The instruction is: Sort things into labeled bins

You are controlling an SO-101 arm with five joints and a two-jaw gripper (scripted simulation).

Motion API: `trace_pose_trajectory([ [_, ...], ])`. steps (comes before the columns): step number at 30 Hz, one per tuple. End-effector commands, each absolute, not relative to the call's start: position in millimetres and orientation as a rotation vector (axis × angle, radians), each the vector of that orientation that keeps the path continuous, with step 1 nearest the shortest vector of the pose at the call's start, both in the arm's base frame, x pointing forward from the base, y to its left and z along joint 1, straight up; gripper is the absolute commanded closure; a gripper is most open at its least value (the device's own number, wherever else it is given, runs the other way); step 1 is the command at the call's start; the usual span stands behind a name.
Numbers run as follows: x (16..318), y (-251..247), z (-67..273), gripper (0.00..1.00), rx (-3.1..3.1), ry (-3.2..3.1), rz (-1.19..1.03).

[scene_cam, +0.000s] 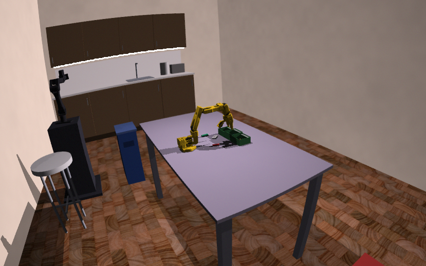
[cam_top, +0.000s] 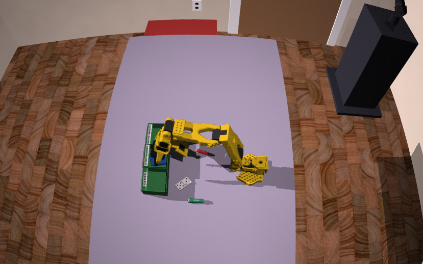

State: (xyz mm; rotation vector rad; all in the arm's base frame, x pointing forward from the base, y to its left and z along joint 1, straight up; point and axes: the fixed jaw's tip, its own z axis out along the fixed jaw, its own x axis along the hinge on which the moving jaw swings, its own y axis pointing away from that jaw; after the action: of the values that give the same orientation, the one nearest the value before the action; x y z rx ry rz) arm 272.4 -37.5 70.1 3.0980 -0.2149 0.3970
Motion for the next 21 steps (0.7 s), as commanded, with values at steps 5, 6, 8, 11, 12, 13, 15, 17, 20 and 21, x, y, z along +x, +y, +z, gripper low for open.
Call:
trace_pose_trajectory([
  [5,274.0,-29.4,86.8,0.68,3.094,-0.363,0.495],
  [6,273.5,-28.4,86.6,0.68,3.094,-0.390,0.492],
  [8,272.3,-26.4,86.2,0.68,3.095,-0.450,0.486],
  [11,271.7,-25.3,86.0,0.68,3.095,-0.482,0.483],
  [12,271.0,-24.1,85.7,0.68,3.094,-0.515,0.479],
  [13,270.3,-22.9,85.5,0.68,3.093,-0.550,0.475],
  [15,268.7,-20.4,85.0,0.68,3.090,-0.624,0.466],
  [17,267.1,-17.6,84.5,0.68,3.083,-0.704,0.456],
  [20,264.3,-13.2,83.6,0.69,3.068,-0.833,0.439],
  [21,263.4,-11.7,83.3,0.69,3.061,-0.879,0.432],
])
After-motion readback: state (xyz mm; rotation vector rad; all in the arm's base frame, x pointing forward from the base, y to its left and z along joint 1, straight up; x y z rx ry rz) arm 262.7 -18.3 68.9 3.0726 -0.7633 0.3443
